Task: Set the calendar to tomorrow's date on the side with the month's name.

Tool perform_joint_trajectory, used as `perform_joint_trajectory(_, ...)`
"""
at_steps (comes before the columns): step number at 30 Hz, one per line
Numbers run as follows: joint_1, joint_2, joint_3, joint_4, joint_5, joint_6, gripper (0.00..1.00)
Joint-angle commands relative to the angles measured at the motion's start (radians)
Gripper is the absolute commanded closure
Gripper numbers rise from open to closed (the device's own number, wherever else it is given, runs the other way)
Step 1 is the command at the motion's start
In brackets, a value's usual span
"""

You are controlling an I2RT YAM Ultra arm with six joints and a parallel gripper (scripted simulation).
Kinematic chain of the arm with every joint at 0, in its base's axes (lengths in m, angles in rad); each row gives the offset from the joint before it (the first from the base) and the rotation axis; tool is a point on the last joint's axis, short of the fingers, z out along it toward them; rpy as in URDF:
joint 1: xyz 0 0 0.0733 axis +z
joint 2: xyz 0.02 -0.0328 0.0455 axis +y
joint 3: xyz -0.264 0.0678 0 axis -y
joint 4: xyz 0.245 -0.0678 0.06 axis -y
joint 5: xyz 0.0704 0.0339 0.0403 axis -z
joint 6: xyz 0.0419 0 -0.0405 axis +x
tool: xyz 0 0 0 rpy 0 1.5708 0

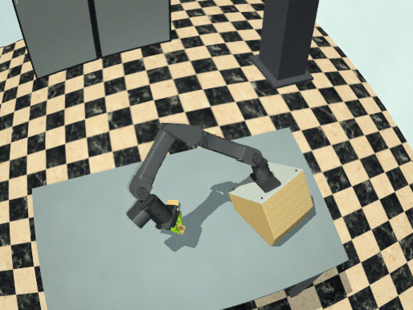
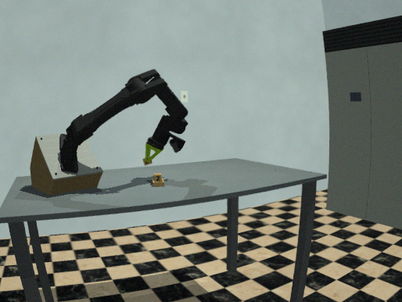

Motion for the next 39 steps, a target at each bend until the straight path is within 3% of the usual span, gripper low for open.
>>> perform_joint_trajectory(1,0.020,0.015,0.040,-0.054,-0.042,-0.017,0.74)
perform_joint_trajectory(6,-0.022,0.049,0.096,-0.107,-0.089,-0.031,0.74)
perform_joint_trajectory(10,-0.061,0.127,0.227,-0.218,-0.166,-0.056,0.74)
perform_joint_trajectory(14,-0.061,0.159,0.286,-0.271,-0.208,-0.069,0.74)
perform_joint_trajectory(15,-0.062,0.128,0.289,-0.274,-0.210,-0.070,0.74)
perform_joint_trajectory(39,-0.066,0.131,0.277,-0.268,-0.209,-0.074,0.74)
